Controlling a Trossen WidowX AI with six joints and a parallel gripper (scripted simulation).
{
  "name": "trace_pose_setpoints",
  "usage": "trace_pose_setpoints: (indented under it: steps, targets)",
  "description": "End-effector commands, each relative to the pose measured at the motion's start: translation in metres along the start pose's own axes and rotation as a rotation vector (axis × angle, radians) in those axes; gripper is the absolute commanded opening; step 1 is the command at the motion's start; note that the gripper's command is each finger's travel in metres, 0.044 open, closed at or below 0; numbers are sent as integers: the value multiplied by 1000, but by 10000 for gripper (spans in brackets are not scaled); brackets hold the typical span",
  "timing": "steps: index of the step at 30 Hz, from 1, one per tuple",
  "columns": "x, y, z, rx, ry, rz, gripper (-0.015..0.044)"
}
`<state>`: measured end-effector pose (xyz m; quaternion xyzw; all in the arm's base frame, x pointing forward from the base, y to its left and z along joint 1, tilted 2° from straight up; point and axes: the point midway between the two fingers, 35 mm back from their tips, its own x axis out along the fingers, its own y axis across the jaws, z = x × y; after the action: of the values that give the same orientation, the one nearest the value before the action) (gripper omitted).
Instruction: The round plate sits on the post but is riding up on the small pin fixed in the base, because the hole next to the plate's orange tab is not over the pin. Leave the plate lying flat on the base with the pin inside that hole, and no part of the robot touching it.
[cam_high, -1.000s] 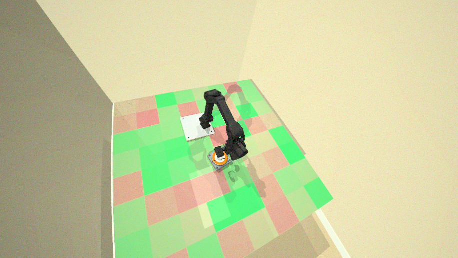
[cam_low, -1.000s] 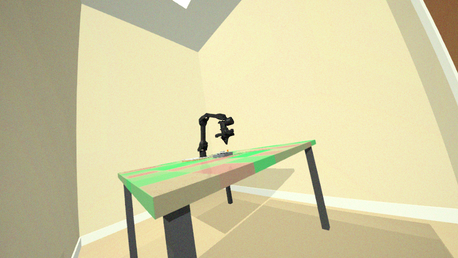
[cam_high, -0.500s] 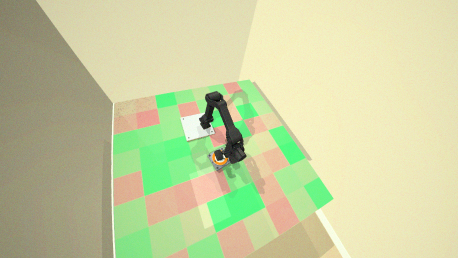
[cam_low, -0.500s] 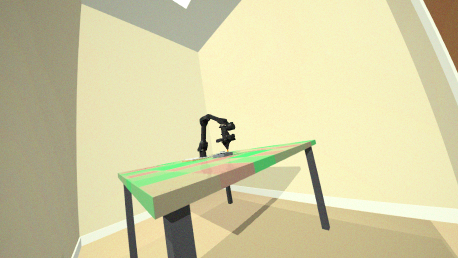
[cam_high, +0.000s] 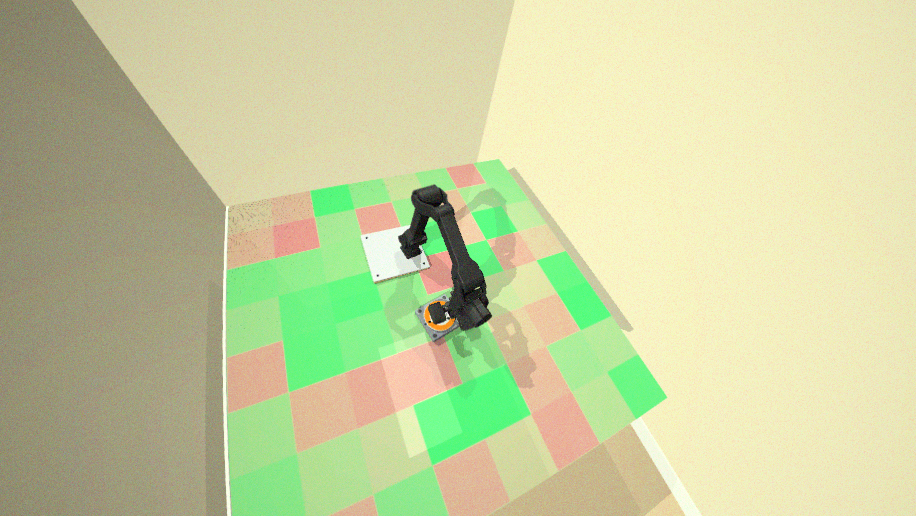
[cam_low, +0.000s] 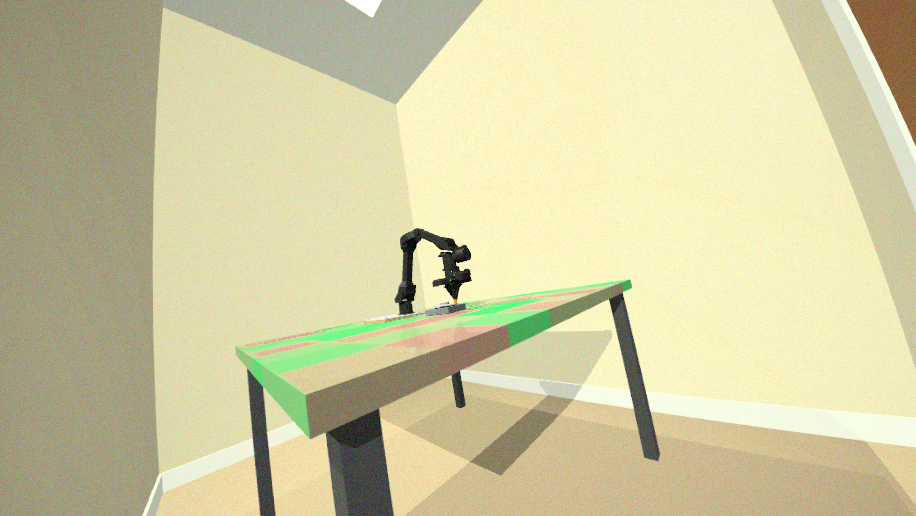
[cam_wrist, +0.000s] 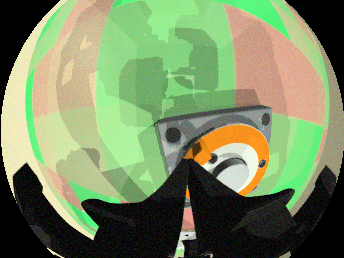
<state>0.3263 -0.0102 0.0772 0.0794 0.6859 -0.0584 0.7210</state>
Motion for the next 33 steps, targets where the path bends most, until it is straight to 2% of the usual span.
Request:
trace_pose_setpoints:
  steps: [1, 33]
  targets:
    - [1, -2, 7, -2, 1, 1, 0]
    - [0, -39, 30, -2, -1, -3, 0]
